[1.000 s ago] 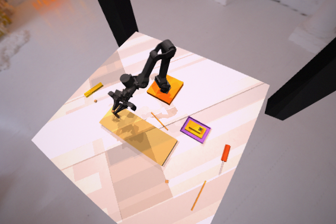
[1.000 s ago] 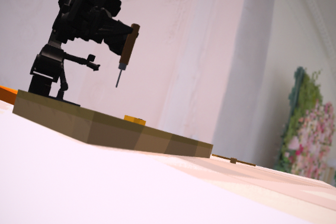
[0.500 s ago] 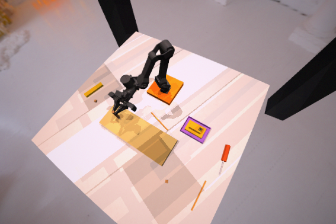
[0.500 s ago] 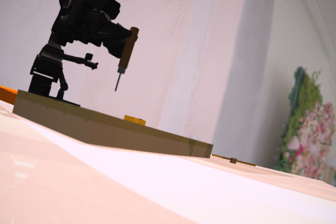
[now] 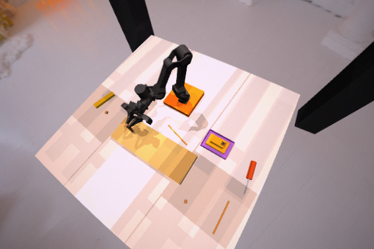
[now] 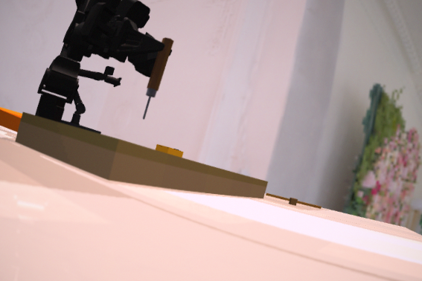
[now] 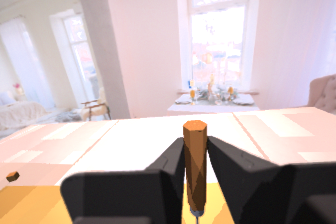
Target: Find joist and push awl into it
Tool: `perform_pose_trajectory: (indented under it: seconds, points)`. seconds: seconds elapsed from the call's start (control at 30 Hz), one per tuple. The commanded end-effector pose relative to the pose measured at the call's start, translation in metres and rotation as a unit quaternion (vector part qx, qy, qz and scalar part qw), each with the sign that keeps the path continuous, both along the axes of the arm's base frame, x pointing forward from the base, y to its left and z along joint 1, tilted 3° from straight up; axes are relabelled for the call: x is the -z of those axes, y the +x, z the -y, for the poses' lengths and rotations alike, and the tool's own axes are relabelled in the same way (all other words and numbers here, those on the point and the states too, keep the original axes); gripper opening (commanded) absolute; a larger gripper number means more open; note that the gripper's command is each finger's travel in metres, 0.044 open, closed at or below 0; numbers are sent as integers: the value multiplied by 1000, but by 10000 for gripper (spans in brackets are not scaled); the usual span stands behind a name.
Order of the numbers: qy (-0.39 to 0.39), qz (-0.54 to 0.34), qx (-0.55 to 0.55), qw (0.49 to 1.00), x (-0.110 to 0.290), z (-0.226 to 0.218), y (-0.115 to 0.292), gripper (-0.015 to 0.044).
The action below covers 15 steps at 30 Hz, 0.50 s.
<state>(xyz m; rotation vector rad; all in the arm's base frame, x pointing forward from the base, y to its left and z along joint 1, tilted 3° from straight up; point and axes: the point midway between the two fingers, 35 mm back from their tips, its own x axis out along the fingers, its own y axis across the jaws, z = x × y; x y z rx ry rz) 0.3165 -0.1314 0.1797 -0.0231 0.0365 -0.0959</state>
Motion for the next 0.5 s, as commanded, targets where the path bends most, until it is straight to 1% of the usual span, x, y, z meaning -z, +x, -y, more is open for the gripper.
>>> perform_pose_trajectory:
  seconds: [0.0,0.47]
  points:
    - [1,1,2,1000,2,1,0,0]
    - [1,1,2,1000,8,1,0,0]
